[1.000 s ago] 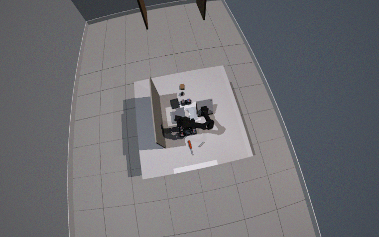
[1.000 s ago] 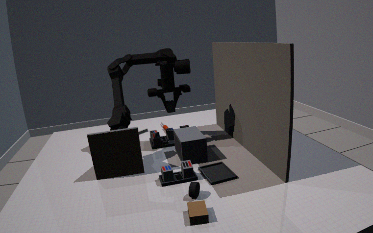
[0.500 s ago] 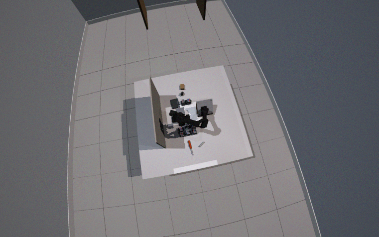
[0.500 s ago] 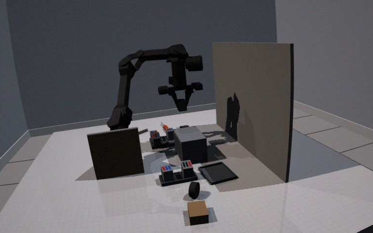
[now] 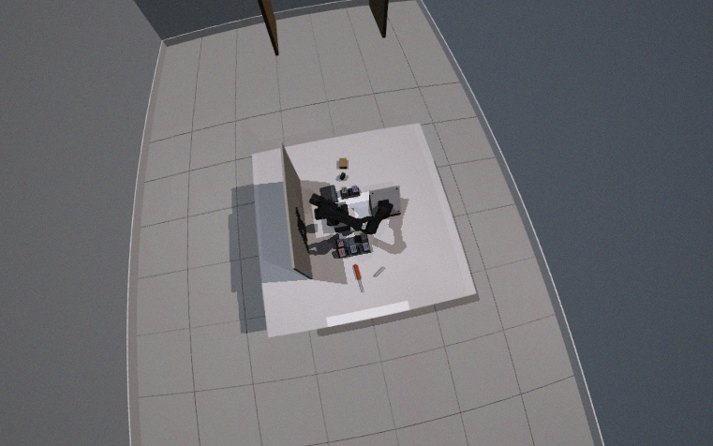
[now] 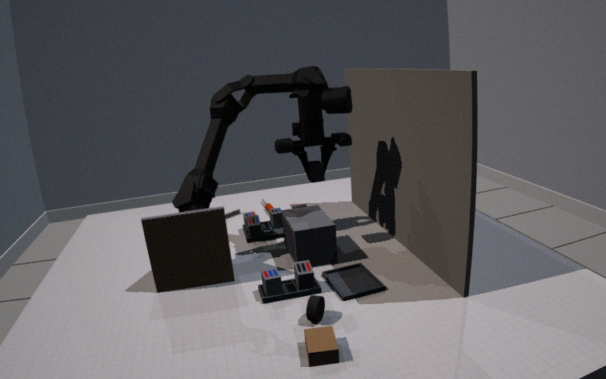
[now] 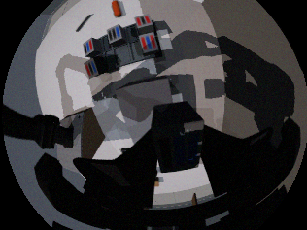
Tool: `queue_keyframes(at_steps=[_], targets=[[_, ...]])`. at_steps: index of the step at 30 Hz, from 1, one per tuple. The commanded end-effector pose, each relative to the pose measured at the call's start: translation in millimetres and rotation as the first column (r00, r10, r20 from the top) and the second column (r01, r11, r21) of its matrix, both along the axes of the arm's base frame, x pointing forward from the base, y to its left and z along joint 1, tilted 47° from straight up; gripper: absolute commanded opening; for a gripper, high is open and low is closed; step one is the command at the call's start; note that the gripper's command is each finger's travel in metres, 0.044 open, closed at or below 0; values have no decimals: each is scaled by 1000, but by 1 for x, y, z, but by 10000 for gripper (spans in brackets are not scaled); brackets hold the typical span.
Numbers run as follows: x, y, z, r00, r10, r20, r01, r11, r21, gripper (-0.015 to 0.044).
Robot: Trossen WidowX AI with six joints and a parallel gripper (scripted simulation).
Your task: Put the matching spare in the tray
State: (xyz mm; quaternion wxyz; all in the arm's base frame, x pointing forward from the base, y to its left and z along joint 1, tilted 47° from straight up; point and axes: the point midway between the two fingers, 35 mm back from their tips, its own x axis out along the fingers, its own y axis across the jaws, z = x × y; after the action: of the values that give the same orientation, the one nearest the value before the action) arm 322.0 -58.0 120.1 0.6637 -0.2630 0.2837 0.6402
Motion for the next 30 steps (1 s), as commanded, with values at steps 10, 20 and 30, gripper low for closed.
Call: queue_keyframes(at_steps=[10, 20, 30], targets=[[18, -52, -48, 1000, 4, 12, -3, 1000, -23, 0], [23, -89, -91, 1000, 9, 15, -8, 1000, -26, 0], [20, -121, -134, 1000, 19, 21, -19, 1000, -6, 0]])
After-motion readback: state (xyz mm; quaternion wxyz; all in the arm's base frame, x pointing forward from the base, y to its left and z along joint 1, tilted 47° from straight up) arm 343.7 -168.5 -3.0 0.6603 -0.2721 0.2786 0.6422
